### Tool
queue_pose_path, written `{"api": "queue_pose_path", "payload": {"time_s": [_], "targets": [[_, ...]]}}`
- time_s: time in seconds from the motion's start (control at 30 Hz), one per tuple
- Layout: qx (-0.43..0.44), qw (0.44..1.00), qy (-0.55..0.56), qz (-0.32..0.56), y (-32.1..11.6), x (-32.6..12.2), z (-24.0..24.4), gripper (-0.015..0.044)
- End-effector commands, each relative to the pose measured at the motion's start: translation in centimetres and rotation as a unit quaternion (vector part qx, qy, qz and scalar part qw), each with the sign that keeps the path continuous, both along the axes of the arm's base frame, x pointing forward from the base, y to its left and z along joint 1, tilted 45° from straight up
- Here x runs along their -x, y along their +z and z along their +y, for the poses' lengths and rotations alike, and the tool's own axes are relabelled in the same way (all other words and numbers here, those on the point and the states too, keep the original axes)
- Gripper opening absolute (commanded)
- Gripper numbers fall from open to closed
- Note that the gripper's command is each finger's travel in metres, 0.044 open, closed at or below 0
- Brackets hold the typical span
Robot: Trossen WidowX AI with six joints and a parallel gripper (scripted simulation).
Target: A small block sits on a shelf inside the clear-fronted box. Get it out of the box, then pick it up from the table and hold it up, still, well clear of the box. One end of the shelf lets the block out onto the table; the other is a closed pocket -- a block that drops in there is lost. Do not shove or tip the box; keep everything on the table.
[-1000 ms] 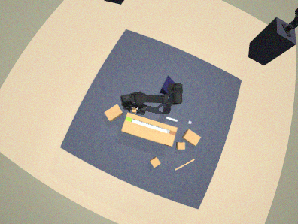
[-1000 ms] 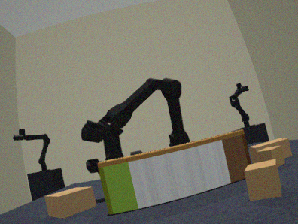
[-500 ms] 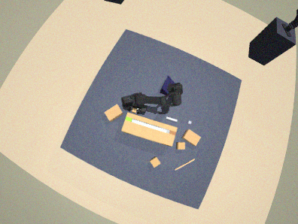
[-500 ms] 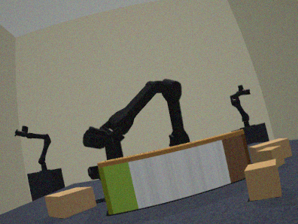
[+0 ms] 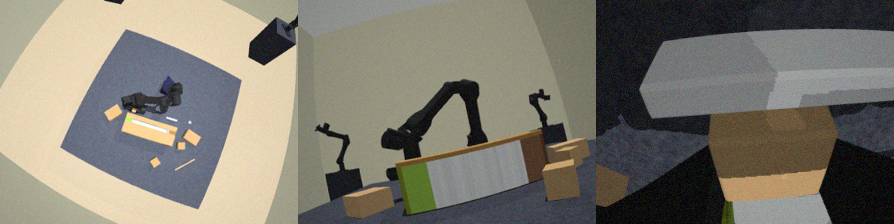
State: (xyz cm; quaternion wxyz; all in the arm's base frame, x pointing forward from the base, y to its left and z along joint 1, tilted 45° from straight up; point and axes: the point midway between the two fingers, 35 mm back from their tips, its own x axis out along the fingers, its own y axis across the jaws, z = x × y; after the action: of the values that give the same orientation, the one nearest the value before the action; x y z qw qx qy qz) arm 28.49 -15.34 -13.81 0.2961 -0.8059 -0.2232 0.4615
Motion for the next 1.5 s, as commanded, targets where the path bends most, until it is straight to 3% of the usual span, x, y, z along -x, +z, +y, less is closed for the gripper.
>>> {"api": "queue_pose_path", "payload": {"time_s": [0.0,0.5,1.47], "targets": [[0.011,1.0,0.0,-0.006,1.1,0.0,-1.7,0.0],[0.0,1.0,-0.004,0.006,4.7,0.6,-4.3,0.0],[-0.011,0.956,-0.229,0.181,14.4,7.0,-6.3,0.0]]}}
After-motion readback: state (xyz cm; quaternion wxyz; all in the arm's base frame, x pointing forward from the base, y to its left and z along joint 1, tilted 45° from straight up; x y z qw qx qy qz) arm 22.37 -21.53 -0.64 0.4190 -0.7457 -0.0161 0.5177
